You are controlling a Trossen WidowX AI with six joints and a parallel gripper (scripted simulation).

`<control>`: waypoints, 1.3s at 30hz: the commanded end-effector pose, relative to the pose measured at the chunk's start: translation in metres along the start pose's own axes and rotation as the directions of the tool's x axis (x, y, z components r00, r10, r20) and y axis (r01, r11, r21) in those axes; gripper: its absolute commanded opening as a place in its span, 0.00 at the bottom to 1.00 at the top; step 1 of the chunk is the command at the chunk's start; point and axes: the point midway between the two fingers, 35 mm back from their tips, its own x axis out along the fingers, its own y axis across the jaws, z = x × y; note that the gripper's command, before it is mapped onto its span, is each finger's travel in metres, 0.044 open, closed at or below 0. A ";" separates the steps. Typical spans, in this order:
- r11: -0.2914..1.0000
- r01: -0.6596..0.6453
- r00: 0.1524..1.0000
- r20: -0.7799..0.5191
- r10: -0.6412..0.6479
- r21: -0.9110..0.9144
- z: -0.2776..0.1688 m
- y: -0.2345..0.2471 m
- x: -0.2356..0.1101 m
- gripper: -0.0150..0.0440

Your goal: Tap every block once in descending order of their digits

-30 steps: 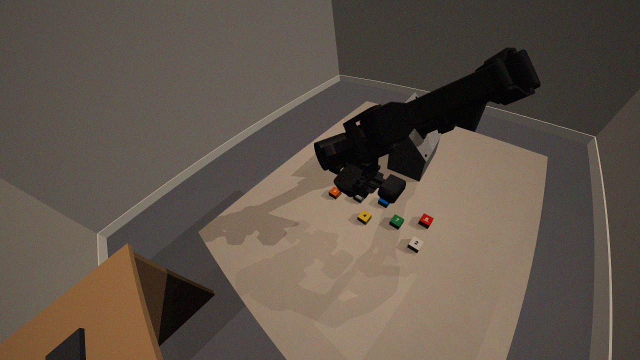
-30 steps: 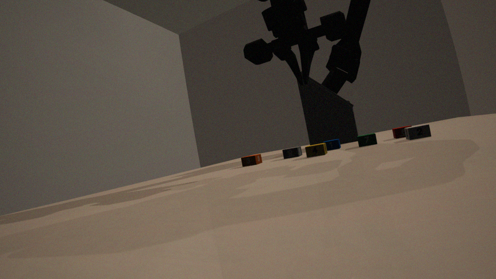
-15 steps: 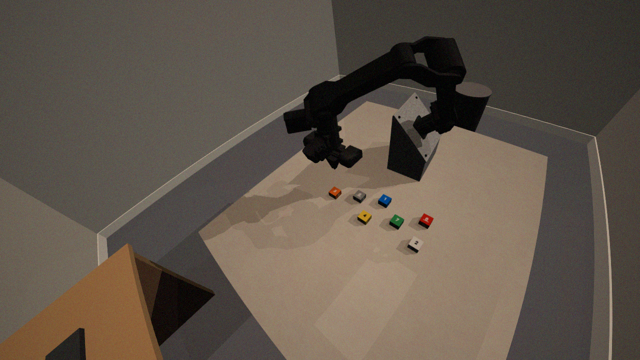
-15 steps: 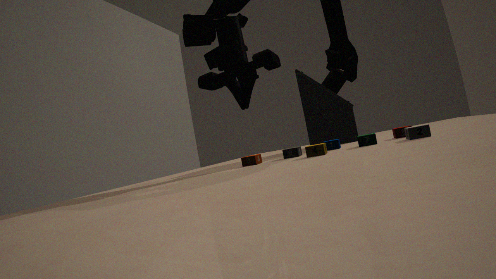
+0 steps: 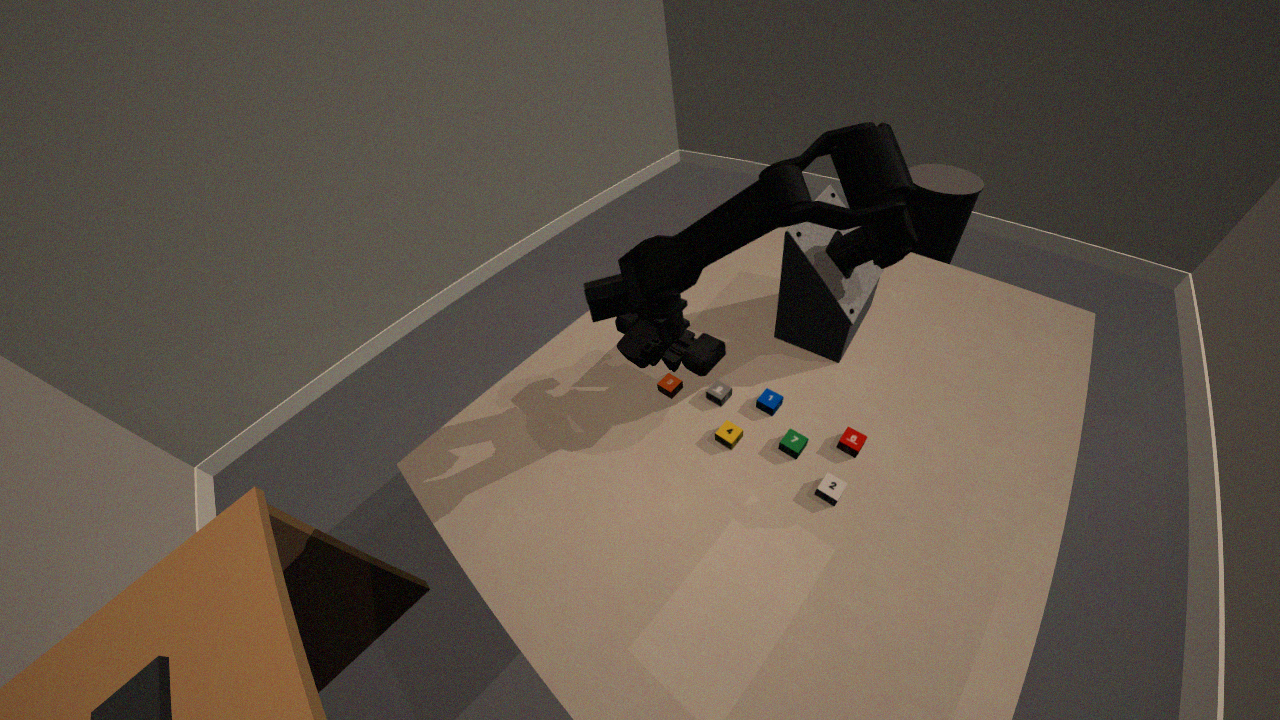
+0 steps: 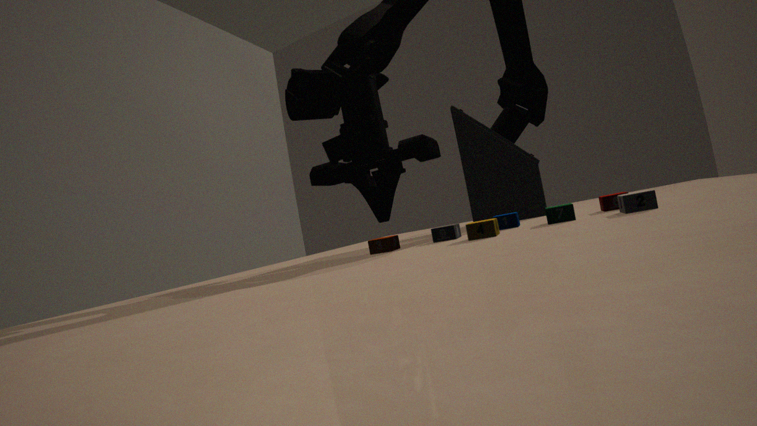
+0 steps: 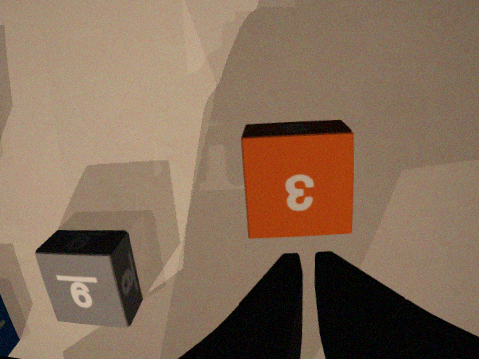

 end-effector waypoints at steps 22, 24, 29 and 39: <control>1.000 0.002 1.000 0.018 -0.002 -0.001 0.004 0.000 0.027 0.29; 1.000 0.002 1.000 0.018 -0.002 -0.001 0.004 0.000 0.027 0.29; 1.000 0.003 1.000 0.018 -0.003 -0.001 0.004 0.000 -0.003 0.29; 1.000 0.007 1.000 0.017 -0.007 -0.001 0.003 0.000 -0.085 0.29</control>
